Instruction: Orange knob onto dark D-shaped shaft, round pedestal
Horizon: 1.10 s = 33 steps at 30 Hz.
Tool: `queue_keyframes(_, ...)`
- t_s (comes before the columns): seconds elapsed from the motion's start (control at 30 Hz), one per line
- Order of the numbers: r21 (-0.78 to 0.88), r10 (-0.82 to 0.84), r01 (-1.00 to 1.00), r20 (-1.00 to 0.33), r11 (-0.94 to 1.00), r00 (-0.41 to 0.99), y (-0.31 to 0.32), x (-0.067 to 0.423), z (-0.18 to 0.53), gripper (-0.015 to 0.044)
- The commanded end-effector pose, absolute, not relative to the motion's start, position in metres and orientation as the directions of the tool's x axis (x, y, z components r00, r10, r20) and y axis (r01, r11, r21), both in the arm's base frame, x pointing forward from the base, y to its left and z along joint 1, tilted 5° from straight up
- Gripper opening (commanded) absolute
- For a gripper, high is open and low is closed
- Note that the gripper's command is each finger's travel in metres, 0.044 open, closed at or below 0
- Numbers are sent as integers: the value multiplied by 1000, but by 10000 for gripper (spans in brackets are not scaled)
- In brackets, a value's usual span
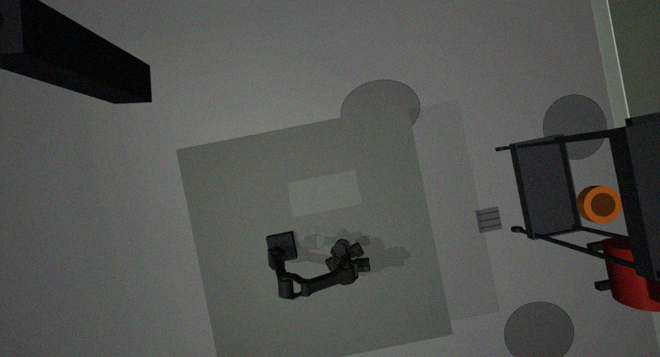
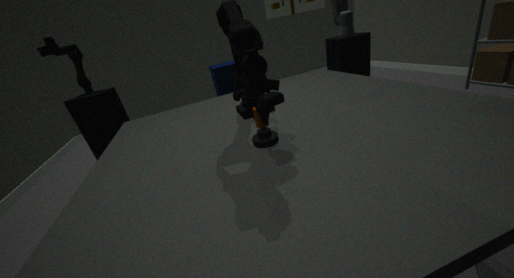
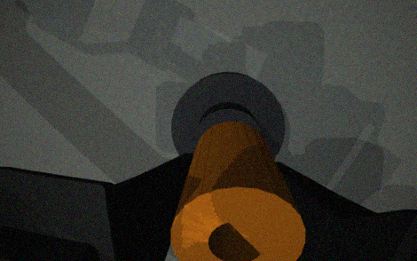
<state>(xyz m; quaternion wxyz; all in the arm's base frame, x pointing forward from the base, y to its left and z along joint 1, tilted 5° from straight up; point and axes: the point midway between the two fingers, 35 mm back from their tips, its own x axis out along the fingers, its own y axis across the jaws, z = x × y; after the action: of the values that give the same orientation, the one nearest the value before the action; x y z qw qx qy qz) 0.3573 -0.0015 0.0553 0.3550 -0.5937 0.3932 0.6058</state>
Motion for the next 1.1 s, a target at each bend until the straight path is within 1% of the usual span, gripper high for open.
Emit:
queue_keyframes(0.0, 54, -40, -895, -998, -443, -41, -2, 358, 55, 0)
queue_keyframes(0.7, 55, -40, -895, -998, -443, -41, -1, 350, 60, 0)
queue_keyframes(0.77, 55, -40, -883, -998, -465, -41, -1, 350, 60, 0)
queue_keyframes(0.93, 57, -40, -790, -998, -611, -41, -1, 350, 60, 0)
queue_keyframes(1.07, 57, -40, -783, -998, -619, -41, -1, 352, 57, 0)
